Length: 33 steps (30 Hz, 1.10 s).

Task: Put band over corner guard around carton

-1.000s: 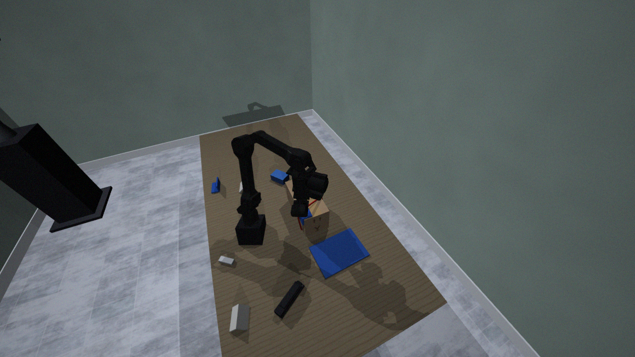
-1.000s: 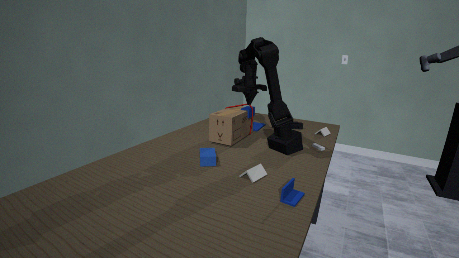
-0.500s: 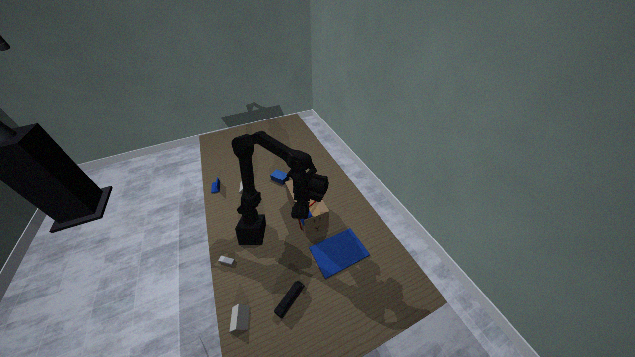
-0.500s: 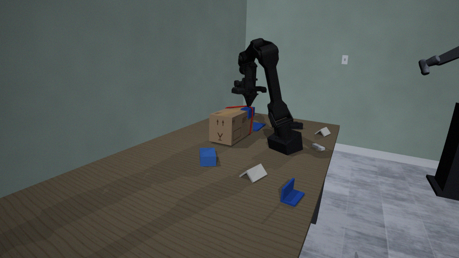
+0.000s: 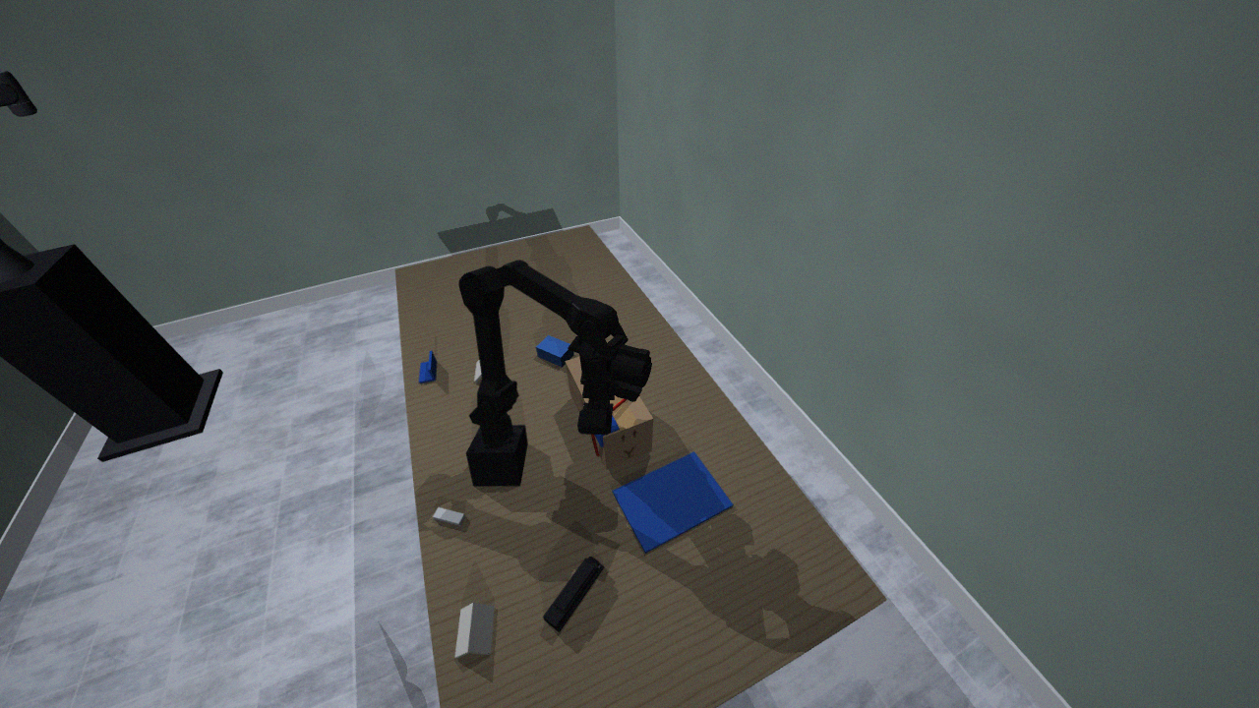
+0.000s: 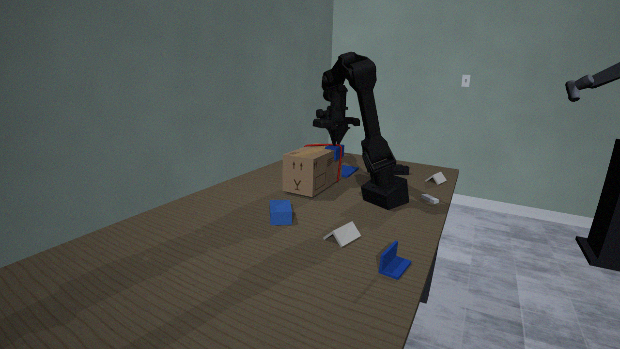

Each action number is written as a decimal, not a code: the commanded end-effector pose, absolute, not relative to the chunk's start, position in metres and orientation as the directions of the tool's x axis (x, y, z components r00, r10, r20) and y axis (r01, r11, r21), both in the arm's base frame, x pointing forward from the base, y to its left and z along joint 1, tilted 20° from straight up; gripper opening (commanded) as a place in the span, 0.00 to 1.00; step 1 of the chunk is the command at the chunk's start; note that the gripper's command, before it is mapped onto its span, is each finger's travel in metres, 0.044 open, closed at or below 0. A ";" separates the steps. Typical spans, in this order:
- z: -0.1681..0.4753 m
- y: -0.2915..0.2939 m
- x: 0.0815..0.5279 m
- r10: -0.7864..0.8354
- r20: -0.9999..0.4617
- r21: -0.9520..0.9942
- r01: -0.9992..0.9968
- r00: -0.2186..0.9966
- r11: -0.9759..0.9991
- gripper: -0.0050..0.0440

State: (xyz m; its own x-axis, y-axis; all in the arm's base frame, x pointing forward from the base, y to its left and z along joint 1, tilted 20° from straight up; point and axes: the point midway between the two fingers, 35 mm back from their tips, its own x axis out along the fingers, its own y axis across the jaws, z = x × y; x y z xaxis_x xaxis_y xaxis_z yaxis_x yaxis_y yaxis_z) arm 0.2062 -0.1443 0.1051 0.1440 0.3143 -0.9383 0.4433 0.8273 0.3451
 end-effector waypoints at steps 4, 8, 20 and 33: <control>0.105 -0.144 0.206 0.313 -0.939 0.344 0.444 0.143 0.828 0.34; 0.105 -0.144 0.206 0.313 -0.939 0.344 0.444 0.143 0.828 0.34; 0.132 -0.153 0.202 0.314 -0.939 0.345 0.443 0.144 0.827 0.34; 0.137 -0.145 0.221 0.315 -0.939 0.344 0.449 0.139 0.825 0.20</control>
State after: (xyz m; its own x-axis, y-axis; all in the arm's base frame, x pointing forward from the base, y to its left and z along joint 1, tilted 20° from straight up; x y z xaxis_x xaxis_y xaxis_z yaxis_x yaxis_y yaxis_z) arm 0.2038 -0.1501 0.1312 0.1395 0.3203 -0.9370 0.4530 0.8208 0.3480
